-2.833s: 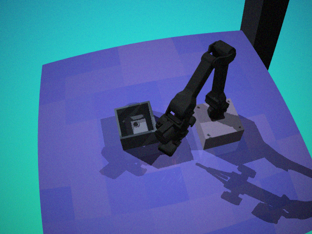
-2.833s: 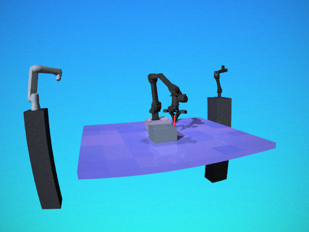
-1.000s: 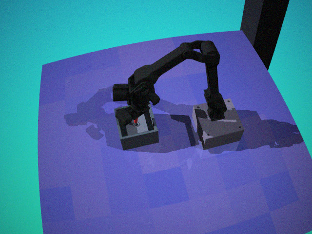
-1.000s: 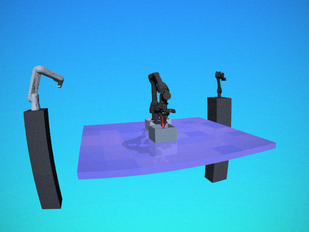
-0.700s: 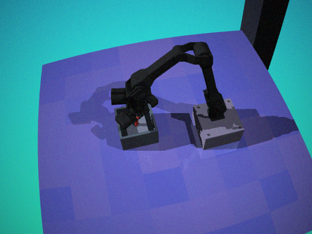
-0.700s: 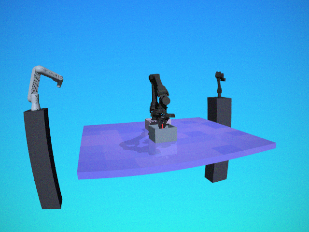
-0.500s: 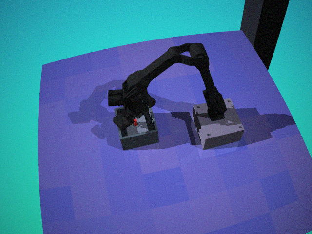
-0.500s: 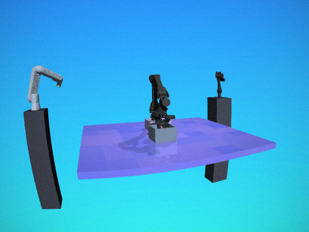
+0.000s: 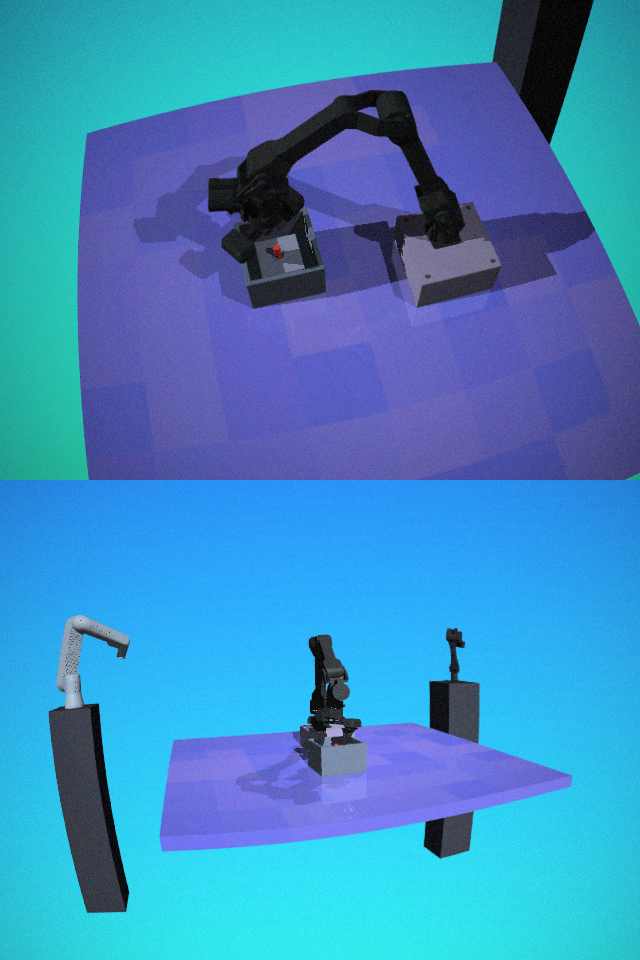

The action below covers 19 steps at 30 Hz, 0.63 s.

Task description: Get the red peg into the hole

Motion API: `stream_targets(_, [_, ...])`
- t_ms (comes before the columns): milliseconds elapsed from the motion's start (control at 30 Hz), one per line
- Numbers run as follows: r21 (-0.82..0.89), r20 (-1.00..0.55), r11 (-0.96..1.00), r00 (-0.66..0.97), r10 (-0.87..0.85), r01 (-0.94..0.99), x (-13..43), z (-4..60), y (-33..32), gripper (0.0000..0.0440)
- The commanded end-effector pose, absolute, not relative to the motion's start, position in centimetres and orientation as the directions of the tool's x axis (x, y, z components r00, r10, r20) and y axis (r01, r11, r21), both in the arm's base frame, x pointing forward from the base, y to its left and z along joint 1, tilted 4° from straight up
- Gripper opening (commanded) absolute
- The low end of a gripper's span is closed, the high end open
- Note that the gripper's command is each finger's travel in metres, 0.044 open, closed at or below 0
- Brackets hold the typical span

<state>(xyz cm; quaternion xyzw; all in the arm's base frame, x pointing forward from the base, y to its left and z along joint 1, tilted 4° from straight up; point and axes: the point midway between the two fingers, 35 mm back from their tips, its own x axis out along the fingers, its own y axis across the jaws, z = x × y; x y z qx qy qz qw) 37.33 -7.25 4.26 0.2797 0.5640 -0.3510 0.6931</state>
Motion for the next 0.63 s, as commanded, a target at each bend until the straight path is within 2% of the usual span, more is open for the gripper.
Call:
stream_targets(0, [0.043,-0.959,0.575,0.194,-0.205,0.817,39.8,4.9,-8.7,0.044])
stream_targets(600, [0.077,-0.928,0.547,0.261,-0.266,0.834,42.0,6.4,-11.9,0.044])
